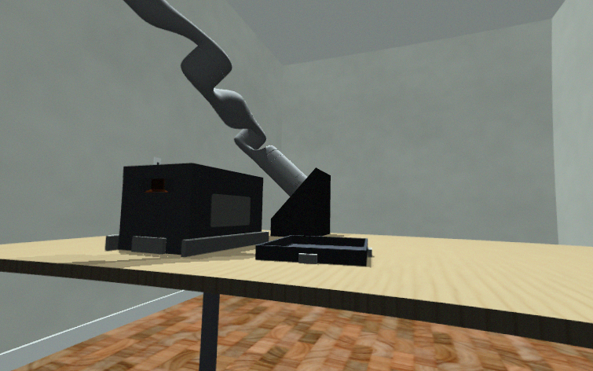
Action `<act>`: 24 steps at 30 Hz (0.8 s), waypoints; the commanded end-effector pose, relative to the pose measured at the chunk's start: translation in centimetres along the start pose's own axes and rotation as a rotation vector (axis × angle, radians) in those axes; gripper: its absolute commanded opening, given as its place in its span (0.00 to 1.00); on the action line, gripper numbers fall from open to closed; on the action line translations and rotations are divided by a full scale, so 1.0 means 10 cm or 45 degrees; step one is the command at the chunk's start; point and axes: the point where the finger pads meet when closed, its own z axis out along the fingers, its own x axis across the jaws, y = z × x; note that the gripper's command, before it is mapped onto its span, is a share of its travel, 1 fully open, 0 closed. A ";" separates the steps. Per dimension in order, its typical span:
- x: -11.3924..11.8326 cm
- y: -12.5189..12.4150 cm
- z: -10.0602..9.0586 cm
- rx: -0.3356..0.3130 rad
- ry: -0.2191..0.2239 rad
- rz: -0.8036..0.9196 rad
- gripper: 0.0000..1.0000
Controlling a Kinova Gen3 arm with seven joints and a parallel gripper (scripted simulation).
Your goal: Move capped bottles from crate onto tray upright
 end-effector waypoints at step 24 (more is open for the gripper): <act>-0.69 -0.19 0.26 -0.010 -0.020 -0.026 1.00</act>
